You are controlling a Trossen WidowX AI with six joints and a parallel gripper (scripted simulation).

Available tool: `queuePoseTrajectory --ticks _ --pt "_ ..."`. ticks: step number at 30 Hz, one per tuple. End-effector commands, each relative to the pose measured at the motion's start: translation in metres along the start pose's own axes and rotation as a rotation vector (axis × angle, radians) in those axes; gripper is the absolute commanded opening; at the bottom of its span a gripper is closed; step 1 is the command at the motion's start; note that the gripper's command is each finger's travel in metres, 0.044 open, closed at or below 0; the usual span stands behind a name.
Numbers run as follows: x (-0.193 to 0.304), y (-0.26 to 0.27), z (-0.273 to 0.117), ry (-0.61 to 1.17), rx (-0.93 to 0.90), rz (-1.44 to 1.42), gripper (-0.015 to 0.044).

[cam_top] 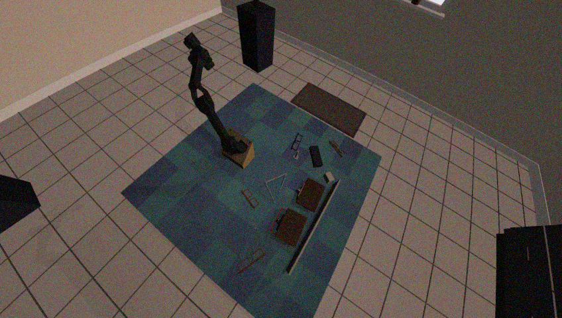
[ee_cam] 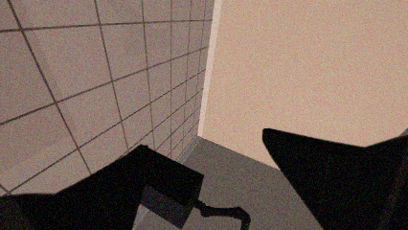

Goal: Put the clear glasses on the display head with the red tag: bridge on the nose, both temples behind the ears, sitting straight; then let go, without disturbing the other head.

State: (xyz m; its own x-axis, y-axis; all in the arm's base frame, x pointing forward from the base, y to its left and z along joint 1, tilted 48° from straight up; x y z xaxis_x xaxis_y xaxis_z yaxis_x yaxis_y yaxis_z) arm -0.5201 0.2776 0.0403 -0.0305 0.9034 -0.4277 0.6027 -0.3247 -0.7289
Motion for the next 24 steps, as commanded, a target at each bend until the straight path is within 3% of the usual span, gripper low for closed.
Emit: queuePoseTrajectory --ticks 1,8,12,17,24 --pt "0.000 0.000 0.000 0.000 0.000 0.000 0.0426" --pt "0.000 0.000 0.000 0.000 0.000 0.000 0.0440" --pt "0.012 0.002 -0.012 0.041 -0.002 0.045 0.0335" --pt "0.051 0.014 -0.057 0.179 -0.006 0.204 0.0204" --pt "0.107 0.039 -0.138 0.404 0.012 0.419 0.0200"
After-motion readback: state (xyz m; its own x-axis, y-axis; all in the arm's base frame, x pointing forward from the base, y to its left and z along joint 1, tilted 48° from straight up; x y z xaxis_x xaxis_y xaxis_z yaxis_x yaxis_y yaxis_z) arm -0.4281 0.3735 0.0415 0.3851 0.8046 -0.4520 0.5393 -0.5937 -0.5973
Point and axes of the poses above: the point midway between the two fingers, 35 mm back from their tips, its own z axis out along the fingers, its own y axis across the jaws, x = y × z, the point moved 10 cm from there along -z, back along the fingers, and after that the axes turned 3 degrees about -z, right-handed, at the moved point
